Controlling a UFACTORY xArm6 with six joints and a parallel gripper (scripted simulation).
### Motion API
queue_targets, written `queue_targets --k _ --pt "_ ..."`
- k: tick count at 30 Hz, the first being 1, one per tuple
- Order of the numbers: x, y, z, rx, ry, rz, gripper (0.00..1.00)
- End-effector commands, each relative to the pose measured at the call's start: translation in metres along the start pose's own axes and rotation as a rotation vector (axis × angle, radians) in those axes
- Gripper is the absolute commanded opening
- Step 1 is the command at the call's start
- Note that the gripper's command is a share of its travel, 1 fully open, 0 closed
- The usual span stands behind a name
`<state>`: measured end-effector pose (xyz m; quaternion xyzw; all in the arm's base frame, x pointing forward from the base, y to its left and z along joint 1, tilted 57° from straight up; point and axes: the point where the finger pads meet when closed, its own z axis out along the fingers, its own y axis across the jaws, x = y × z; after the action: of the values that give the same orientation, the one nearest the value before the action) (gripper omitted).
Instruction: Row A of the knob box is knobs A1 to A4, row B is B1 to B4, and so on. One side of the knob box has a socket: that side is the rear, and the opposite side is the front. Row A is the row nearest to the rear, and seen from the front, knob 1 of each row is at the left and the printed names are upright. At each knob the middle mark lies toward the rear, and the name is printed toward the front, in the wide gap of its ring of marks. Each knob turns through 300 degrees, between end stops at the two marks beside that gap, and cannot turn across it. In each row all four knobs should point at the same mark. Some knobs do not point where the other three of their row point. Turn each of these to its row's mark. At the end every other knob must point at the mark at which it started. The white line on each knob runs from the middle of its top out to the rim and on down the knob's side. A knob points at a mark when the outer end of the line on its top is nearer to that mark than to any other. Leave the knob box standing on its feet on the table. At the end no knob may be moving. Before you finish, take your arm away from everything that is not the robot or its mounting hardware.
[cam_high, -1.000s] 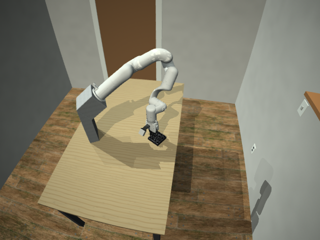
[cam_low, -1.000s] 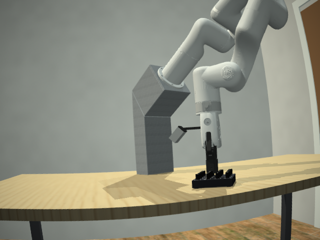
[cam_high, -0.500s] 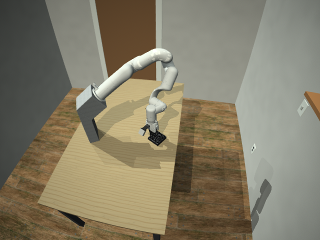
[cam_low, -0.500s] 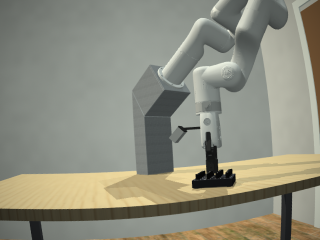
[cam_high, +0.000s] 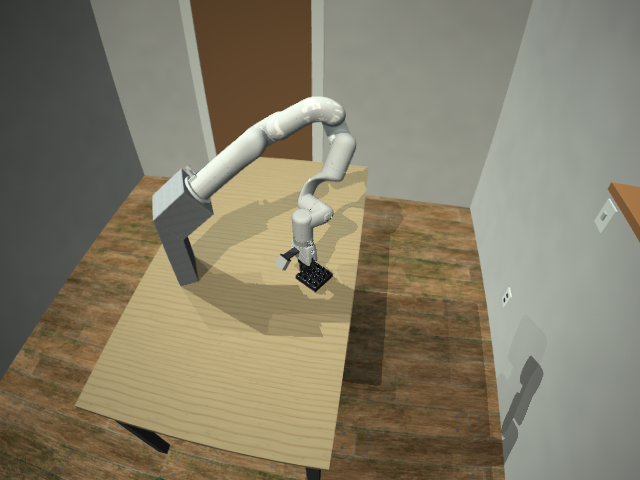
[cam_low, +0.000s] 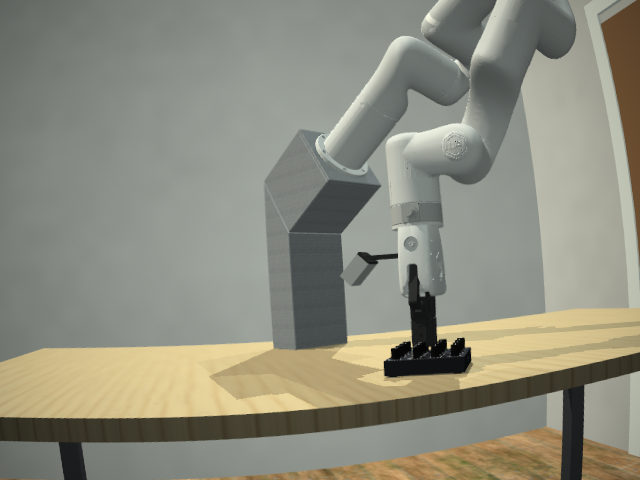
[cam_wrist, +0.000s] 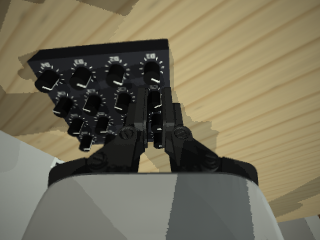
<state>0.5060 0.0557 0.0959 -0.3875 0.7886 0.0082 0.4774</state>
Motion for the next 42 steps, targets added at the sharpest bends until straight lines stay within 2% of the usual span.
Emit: queue_targets --k 1,24,39,42 --pt "0.0000 -0.0003 -0.0004 0.000 0.000 0.054 0.08" --pt "0.0000 -0.0003 -0.0004 0.000 0.001 0.455 0.08" --pt "0.0000 -0.0003 -0.0004 0.000 0.001 0.855 0.08" --pt "0.0000 -0.0003 -0.0004 0.000 0.001 0.881 0.08"
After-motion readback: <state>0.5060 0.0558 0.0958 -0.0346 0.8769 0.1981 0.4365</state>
